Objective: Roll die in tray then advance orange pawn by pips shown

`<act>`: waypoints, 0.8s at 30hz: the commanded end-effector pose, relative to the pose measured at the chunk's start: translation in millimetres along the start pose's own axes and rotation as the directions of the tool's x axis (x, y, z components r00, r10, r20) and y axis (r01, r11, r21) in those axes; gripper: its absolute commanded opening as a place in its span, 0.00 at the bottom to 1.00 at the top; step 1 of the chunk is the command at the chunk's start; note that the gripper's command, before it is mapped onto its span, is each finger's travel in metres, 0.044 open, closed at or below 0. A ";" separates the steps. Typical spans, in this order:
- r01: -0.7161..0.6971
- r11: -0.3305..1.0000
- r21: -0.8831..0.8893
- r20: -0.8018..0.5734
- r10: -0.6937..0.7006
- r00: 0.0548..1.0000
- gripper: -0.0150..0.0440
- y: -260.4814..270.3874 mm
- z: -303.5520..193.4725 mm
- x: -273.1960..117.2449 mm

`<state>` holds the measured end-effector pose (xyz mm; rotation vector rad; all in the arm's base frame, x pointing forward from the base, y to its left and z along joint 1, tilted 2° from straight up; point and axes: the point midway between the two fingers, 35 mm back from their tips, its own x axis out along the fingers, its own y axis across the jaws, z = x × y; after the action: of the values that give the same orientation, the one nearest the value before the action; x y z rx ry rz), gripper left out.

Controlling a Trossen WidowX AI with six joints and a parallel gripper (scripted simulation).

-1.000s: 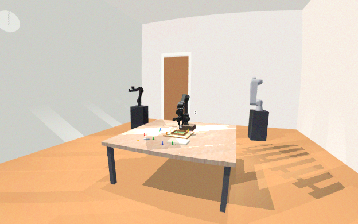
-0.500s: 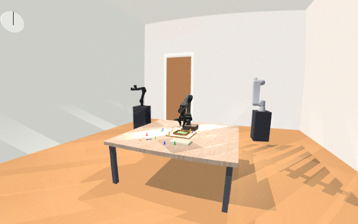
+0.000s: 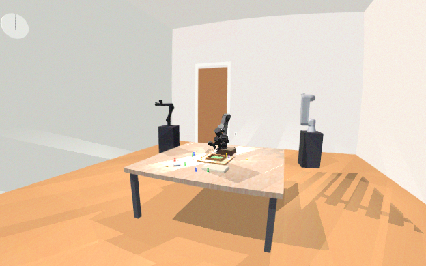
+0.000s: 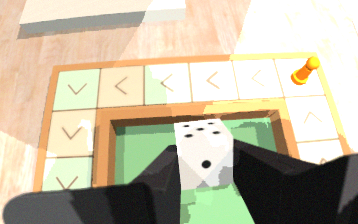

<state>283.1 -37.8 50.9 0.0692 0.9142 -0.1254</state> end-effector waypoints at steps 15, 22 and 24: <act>0.003 1.000 0.003 0.185 -0.003 0.983 0.25 -2.7 -6.9 -38.7; 0.003 1.000 0.003 0.185 -0.003 0.983 0.25 -2.7 -10.6 -42.2; 0.003 1.000 0.003 0.185 -0.003 0.983 0.25 -2.7 -10.6 -42.2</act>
<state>251.1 -36.6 77.1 0.0617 0.7292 -0.1387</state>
